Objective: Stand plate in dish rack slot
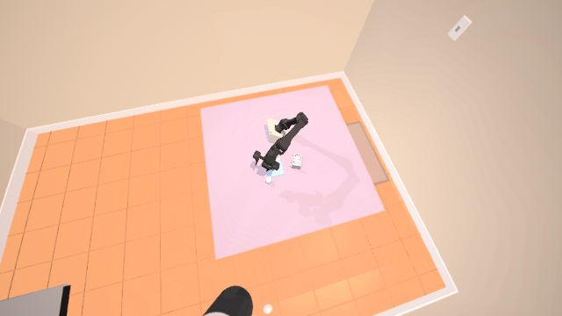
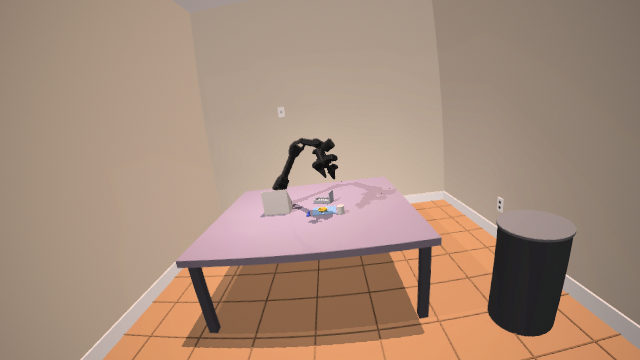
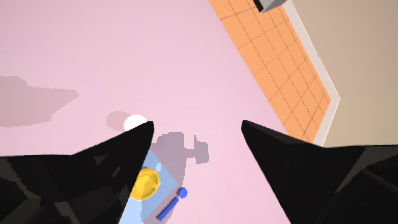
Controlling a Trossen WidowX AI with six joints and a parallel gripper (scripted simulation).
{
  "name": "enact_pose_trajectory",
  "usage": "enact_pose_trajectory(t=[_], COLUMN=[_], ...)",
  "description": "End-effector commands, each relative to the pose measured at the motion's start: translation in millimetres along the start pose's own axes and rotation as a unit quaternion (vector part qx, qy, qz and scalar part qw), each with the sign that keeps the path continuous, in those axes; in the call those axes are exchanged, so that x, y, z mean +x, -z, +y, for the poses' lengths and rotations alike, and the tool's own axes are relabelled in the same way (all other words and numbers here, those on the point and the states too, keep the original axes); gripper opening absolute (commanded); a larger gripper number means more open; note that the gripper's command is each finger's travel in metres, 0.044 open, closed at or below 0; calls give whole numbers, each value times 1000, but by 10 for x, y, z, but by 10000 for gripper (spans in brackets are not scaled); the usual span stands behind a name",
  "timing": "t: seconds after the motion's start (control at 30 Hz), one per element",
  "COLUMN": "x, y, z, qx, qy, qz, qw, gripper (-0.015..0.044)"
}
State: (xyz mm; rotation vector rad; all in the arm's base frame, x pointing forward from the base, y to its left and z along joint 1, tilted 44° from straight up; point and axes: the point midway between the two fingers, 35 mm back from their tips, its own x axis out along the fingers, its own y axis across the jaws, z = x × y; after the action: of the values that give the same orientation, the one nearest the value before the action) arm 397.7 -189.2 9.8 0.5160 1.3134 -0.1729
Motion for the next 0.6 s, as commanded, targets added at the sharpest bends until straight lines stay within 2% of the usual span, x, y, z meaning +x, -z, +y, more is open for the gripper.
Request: enact_pose_trajectory(t=[0.0, 0.57], x=[48, -116], y=[173, 832], z=[51, 348], qx=[-47, -220], qy=[-28, -193], qz=[48, 186], qw=[997, 938], gripper=[400, 400])
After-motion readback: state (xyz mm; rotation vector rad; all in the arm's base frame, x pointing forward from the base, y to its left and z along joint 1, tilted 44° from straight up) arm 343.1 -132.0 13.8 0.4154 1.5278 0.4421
